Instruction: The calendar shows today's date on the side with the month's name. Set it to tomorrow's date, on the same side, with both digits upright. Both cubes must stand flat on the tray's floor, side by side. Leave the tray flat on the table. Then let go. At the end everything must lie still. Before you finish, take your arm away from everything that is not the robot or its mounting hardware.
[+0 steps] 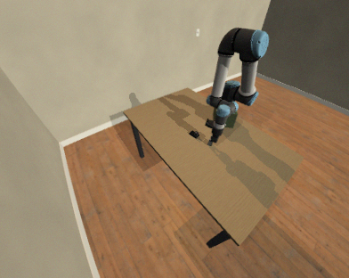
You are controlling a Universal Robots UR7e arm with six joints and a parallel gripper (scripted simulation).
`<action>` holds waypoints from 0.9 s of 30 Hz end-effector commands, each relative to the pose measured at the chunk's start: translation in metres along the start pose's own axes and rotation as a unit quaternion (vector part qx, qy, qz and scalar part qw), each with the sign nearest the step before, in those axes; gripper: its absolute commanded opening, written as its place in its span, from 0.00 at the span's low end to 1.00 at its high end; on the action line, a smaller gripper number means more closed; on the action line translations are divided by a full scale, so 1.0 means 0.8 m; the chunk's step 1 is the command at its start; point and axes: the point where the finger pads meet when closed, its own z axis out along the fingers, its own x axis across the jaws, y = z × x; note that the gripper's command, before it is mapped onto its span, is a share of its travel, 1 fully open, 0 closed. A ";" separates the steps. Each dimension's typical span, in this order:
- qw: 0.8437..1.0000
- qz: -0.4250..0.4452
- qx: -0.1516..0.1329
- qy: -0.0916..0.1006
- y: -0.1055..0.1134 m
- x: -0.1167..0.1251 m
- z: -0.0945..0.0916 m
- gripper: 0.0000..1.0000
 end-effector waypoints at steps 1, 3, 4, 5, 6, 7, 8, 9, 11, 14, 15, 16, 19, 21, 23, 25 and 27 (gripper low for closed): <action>1.000 0.000 0.000 -0.001 0.000 0.000 0.000 0.57; 1.000 0.000 0.000 -0.001 0.000 0.000 0.000 0.57; 1.000 0.000 0.000 -0.001 0.000 0.000 0.000 0.57; 1.000 0.000 0.000 -0.001 0.000 0.000 0.000 0.57; 1.000 0.000 0.000 -0.001 0.000 0.000 0.000 0.57; 1.000 0.000 0.000 -0.001 0.000 0.000 0.000 0.57; 1.000 0.000 0.000 -0.001 0.000 0.000 0.000 0.57; 1.000 0.000 0.000 -0.001 0.000 0.000 0.000 0.57; 1.000 0.000 0.000 -0.001 0.000 0.000 0.000 0.63; 1.000 0.000 0.000 -0.001 0.000 0.000 0.000 0.69; 1.000 0.000 0.000 -0.001 0.000 0.000 0.000 0.69; 1.000 0.000 0.000 -0.001 0.000 0.000 0.000 0.69; 1.000 0.000 0.000 -0.001 0.000 0.000 0.000 0.75; 1.000 0.000 0.000 -0.001 0.000 0.000 0.000 0.81; 1.000 0.000 0.000 -0.001 0.000 0.000 0.000 0.81; 1.000 0.000 0.000 -0.001 0.000 0.000 0.000 0.87; 1.000 0.000 0.000 -0.001 0.000 0.000 0.000 0.87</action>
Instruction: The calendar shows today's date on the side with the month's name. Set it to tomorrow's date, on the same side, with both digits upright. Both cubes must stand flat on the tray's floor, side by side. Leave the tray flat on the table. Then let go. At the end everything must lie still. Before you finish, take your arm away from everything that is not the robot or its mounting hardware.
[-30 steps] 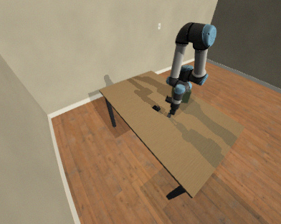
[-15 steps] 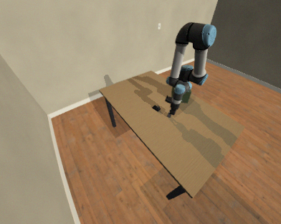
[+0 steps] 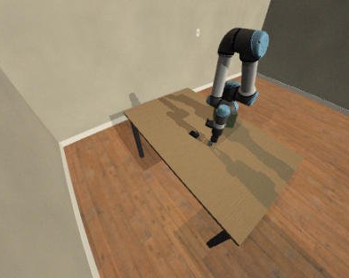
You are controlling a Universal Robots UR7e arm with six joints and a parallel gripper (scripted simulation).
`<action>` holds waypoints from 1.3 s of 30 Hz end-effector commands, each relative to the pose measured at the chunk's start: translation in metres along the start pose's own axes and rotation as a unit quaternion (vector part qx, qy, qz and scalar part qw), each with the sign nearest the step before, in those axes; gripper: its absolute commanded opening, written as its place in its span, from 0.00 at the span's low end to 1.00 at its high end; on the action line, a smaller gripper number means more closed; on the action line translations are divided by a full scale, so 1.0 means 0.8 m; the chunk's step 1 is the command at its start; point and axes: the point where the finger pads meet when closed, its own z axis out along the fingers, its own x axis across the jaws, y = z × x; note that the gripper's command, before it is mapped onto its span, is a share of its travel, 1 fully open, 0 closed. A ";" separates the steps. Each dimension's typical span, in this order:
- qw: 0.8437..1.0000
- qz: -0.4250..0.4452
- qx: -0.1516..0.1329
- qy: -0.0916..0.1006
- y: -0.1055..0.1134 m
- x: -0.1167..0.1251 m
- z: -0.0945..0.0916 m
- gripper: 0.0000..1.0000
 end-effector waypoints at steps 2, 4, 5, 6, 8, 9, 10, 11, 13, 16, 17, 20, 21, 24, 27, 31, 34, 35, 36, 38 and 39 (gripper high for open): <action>1.000 0.000 0.000 -0.001 0.000 0.000 0.000 0.87; 1.000 0.000 0.000 -0.001 0.000 0.000 0.000 0.87; 1.000 0.000 0.000 -0.001 0.000 0.000 0.000 0.87; 1.000 0.000 0.000 -0.001 0.000 0.000 0.000 0.87; 1.000 0.000 0.000 -0.001 0.000 0.000 0.000 0.87; 1.000 0.000 0.000 -0.001 0.000 0.000 -0.001 0.87; 1.000 0.000 0.000 -0.001 0.000 0.000 -0.001 0.87; 1.000 0.000 0.000 -0.001 0.000 0.000 -0.001 0.87; 1.000 0.000 0.000 -0.001 0.000 0.000 -0.001 0.87; 1.000 0.000 0.000 -0.001 0.000 0.000 -0.004 0.87; 1.000 0.000 0.000 -0.001 0.000 0.000 -0.005 0.87; 1.000 0.000 0.000 -0.001 0.000 0.000 -0.011 0.87; 1.000 0.000 0.000 -0.001 0.000 0.000 -0.013 0.87; 1.000 0.000 0.000 -0.001 0.000 0.000 -0.022 0.87; 1.000 0.000 0.000 -0.001 0.000 0.000 -0.032 0.87; 1.000 0.000 0.000 -0.001 0.000 0.000 -0.040 0.87; 1.000 0.000 0.000 -0.001 0.000 0.000 -0.052 0.87; 1.000 0.000 0.000 -0.001 0.000 0.000 -0.056 0.87; 1.000 0.000 0.000 -0.001 0.000 0.000 -0.061 0.87; 1.000 0.000 0.000 -0.001 0.000 0.000 -0.069 0.87; 1.000 0.000 0.000 -0.001 0.000 0.000 -0.073 0.87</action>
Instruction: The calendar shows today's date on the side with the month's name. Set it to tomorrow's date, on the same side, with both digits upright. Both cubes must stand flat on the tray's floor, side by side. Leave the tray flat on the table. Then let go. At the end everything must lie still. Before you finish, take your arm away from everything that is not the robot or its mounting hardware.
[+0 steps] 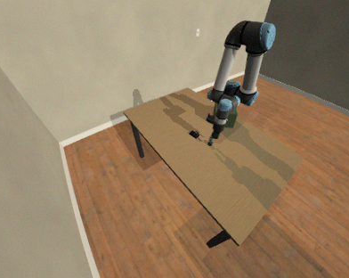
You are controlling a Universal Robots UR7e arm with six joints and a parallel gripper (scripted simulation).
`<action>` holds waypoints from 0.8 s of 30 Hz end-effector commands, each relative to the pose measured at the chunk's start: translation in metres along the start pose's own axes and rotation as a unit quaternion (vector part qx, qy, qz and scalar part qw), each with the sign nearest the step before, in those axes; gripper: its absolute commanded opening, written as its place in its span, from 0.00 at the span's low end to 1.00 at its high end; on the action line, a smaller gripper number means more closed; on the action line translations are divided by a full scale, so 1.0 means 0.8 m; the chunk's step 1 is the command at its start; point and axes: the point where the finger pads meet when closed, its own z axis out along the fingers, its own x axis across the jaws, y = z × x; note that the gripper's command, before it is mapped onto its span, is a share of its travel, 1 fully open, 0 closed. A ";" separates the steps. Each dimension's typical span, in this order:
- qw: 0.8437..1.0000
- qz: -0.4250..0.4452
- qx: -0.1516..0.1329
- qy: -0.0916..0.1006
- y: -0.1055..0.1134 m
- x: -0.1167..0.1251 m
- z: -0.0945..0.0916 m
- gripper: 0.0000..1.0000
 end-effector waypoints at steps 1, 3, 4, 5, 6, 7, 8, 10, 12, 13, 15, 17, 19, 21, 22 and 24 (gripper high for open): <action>1.000 0.000 0.000 0.001 0.000 -0.001 -0.026 0.87; 1.000 0.000 0.000 0.001 0.000 -0.001 -0.034 0.87; 1.000 0.000 0.000 0.001 0.000 -0.001 -0.037 0.87; 1.000 0.000 0.000 0.001 0.000 -0.001 -0.041 0.87; 1.000 0.000 0.000 0.001 0.000 -0.001 -0.044 0.87; 1.000 0.000 0.000 0.001 0.000 -0.001 -0.044 0.87; 1.000 0.000 0.000 0.001 0.000 -0.001 -0.044 0.87; 1.000 0.000 0.000 0.001 0.000 -0.001 -0.049 0.87; 1.000 0.000 0.000 0.001 0.000 -0.001 -0.054 0.87; 1.000 0.000 0.000 0.001 0.000 -0.001 -0.056 0.87; 1.000 0.000 0.000 0.001 0.000 -0.001 -0.059 0.87; 1.000 0.000 0.000 0.001 0.000 -0.001 -0.061 0.87; 1.000 0.000 0.000 0.001 0.000 -0.001 -0.061 0.87; 1.000 0.000 0.000 0.001 0.000 -0.001 -0.062 0.87; 1.000 0.000 0.000 0.001 0.000 -0.001 -0.062 0.87; 1.000 0.000 0.000 0.001 0.000 -0.001 -0.062 1.00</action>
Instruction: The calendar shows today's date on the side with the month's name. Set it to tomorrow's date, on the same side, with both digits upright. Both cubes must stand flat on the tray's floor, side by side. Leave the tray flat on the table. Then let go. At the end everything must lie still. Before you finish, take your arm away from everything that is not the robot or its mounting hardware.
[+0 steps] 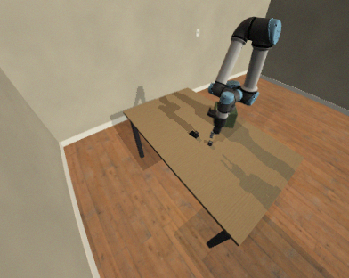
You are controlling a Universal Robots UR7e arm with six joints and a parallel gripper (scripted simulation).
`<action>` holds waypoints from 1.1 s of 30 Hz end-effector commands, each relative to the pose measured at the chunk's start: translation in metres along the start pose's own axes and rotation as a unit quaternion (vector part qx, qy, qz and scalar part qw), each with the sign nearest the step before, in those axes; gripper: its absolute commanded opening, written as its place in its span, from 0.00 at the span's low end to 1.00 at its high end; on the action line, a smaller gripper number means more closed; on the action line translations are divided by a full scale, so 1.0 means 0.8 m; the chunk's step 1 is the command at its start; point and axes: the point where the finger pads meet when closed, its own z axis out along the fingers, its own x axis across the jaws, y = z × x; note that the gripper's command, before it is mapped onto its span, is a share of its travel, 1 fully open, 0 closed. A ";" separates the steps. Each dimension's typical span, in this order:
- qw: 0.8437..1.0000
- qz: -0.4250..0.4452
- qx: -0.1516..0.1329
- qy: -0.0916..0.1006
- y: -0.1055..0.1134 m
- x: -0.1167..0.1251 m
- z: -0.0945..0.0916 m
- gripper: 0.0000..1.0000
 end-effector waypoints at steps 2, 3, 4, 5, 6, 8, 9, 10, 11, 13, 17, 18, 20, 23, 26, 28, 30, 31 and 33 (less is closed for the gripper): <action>1.000 0.000 0.000 0.000 0.000 0.000 -0.002 1.00; 1.000 0.000 0.000 0.000 0.000 0.000 -0.002 1.00; 1.000 0.000 0.000 0.000 0.000 0.000 -0.002 1.00; 1.000 0.000 0.000 0.000 0.000 0.000 -0.002 1.00; 1.000 0.000 0.000 0.000 0.000 0.000 -0.002 1.00; 1.000 0.000 0.000 0.000 0.000 0.000 -0.002 1.00; 1.000 0.000 0.000 0.000 0.000 0.000 -0.002 1.00; 1.000 0.000 0.000 0.000 0.000 0.000 -0.002 1.00; 1.000 0.000 0.000 0.000 0.000 0.000 -0.002 1.00; 1.000 0.000 0.000 0.000 0.000 0.000 -0.002 1.00; 1.000 0.000 0.000 0.000 0.000 0.000 -0.002 1.00; 1.000 0.000 0.000 0.000 0.000 0.000 -0.002 1.00; 1.000 0.000 0.000 0.000 0.000 0.000 -0.002 1.00; 1.000 0.000 0.000 0.000 0.000 0.000 -0.002 1.00; 1.000 -0.001 0.000 0.000 0.000 0.000 -0.002 1.00; 1.000 -0.003 0.000 0.000 0.000 0.000 -0.002 1.00; 1.000 -0.005 0.000 0.000 0.000 0.000 -0.002 1.00; 1.000 -0.007 0.000 0.000 0.000 -0.001 -0.002 1.00; 1.000 -0.011 0.000 0.000 0.000 -0.001 -0.002 1.00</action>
